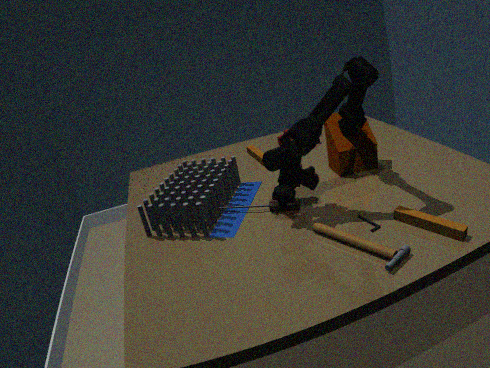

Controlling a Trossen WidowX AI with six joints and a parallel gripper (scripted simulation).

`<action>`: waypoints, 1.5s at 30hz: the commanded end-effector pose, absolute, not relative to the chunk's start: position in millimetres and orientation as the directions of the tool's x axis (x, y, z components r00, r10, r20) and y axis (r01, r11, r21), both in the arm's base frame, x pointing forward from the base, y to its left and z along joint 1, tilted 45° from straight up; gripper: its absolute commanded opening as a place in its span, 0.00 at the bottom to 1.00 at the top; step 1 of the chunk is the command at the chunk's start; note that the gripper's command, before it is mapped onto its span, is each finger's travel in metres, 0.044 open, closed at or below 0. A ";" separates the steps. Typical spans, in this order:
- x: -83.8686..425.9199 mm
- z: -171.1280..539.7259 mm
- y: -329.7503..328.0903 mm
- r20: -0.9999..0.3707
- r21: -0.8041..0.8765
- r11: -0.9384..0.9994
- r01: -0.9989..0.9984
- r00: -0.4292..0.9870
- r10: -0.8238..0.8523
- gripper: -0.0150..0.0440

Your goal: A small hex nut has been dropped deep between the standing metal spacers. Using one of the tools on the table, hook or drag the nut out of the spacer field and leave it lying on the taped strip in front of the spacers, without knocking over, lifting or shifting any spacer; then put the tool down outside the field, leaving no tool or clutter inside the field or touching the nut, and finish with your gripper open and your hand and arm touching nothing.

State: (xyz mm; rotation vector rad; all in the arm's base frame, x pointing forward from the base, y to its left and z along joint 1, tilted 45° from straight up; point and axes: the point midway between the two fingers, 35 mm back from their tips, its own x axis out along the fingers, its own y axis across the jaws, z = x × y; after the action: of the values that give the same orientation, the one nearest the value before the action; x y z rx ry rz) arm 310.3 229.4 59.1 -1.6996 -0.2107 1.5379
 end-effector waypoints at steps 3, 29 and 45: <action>305.7 60.5 230.1 -0.755 -0.652 -0.652 -0.387 0.245 0.609 0.25; 292.2 66.7 231.8 -0.755 -0.652 -0.652 -0.388 0.245 0.609 0.25; 295.9 77.4 221.5 -0.754 -0.653 -0.653 -0.384 0.246 0.609 0.25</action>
State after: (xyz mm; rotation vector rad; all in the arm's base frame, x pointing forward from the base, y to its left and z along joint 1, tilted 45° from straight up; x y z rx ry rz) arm 293.6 224.0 72.9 -1.6986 -0.2040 1.5402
